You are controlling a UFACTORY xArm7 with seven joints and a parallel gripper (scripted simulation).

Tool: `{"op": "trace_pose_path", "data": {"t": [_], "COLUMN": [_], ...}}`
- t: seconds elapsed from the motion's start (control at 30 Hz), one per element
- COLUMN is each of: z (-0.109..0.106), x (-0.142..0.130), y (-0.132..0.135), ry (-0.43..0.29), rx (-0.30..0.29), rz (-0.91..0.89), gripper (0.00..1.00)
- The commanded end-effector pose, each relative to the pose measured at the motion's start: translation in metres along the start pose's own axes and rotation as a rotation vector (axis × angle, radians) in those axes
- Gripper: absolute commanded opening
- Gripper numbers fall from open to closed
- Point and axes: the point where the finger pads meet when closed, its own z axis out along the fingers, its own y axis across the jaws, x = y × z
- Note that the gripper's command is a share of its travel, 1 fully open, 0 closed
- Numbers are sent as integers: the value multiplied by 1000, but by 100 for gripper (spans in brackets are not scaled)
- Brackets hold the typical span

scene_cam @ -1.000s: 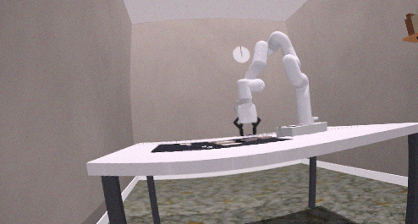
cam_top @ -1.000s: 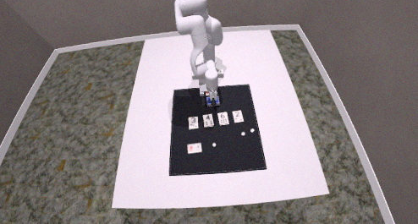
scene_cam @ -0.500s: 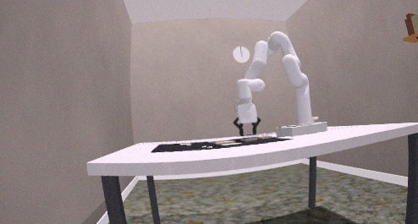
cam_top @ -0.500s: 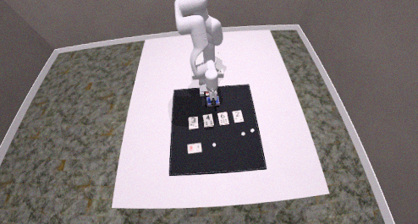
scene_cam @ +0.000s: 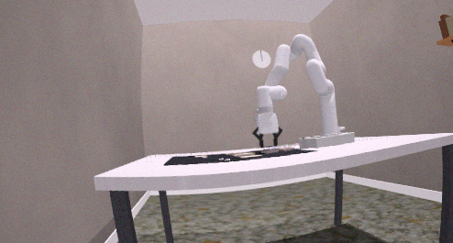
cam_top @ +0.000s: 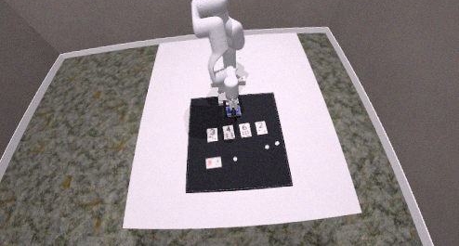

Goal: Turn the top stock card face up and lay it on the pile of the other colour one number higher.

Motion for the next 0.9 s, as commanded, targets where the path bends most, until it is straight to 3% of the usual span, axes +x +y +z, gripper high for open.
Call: {"op": "trace_pose_path", "data": {"t": [0.0,0.87], "z": [-1,-1], "x": [7,22], "y": [-1,0], "ry": [1,1], "rx": [3,3], "rz": [2,5], "gripper": [74,74]}}
